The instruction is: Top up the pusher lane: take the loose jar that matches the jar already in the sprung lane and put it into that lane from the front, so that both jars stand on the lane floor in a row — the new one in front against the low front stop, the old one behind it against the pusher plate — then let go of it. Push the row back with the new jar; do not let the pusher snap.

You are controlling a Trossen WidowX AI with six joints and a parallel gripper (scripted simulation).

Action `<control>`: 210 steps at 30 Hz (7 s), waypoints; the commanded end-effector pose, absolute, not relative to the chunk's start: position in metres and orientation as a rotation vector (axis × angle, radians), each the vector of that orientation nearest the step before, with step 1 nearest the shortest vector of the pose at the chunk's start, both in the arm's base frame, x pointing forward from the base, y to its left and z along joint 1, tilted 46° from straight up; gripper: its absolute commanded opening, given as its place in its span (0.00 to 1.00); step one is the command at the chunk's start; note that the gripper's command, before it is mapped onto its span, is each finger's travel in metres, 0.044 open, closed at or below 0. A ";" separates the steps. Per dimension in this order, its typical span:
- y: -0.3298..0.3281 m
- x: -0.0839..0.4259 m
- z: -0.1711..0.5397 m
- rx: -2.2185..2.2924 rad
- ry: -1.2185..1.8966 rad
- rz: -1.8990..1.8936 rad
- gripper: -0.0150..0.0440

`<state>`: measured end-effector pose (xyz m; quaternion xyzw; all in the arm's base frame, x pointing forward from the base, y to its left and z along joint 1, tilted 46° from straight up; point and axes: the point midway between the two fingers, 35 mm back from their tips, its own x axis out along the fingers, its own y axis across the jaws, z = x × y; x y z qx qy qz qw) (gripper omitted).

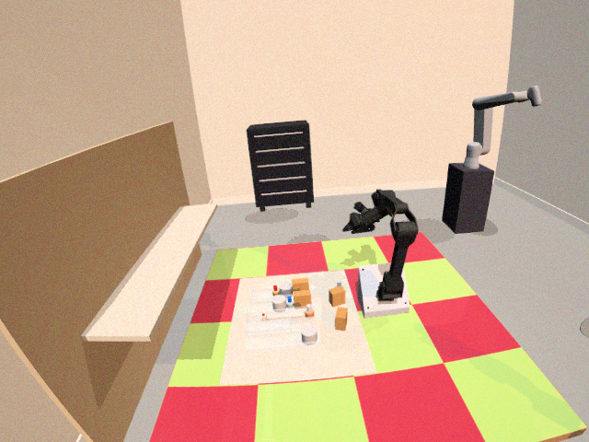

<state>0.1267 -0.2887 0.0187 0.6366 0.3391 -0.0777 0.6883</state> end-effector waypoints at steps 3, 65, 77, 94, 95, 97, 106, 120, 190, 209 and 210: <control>-0.226 0.170 -0.014 0.629 0.975 0.390 1.00; -0.092 0.189 -0.093 -0.670 0.583 1.558 1.00; -0.081 0.189 -0.104 -0.670 0.582 1.558 1.00; -0.070 0.188 -0.114 -0.669 0.581 1.558 0.73; -0.070 0.188 -0.114 -0.669 0.581 1.558 0.69; -0.070 0.188 -0.114 -0.669 0.581 1.558 0.60; -0.071 0.188 -0.113 -0.669 0.581 1.558 0.37; -0.131 0.198 -0.051 -0.671 0.586 1.557 0.25; 0.010 0.284 0.031 0.516 1.479 0.717 0.25; 0.028 0.283 0.014 0.520 1.480 0.715 0.25; 0.028 0.283 0.014 0.520 1.480 0.715 0.25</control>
